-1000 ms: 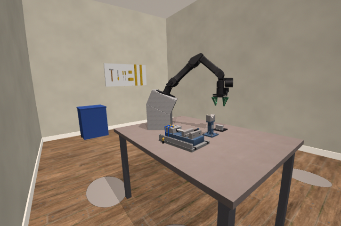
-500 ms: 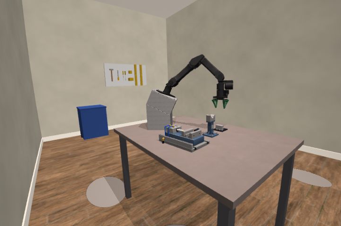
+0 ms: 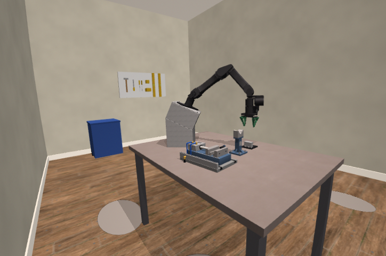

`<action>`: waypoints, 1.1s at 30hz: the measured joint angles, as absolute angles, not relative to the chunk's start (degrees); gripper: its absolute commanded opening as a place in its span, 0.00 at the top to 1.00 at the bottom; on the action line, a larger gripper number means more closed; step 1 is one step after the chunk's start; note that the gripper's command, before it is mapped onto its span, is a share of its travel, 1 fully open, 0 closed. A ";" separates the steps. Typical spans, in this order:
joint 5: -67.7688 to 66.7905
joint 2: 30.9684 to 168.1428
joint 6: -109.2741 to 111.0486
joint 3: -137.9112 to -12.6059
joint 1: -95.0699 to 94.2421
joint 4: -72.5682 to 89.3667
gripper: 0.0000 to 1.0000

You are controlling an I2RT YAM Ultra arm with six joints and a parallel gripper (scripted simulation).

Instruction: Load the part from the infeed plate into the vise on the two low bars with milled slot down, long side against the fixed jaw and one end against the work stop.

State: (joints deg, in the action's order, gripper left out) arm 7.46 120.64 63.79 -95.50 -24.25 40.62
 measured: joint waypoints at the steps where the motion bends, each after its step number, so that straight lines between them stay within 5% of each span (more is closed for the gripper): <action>1: 7.44 120.99 63.77 -95.50 -24.27 40.29 0.19; 33: 6.96 131.41 62.72 -96.73 -25.41 31.66 0.19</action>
State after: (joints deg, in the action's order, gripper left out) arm 6.96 131.41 62.72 -96.73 -25.41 31.66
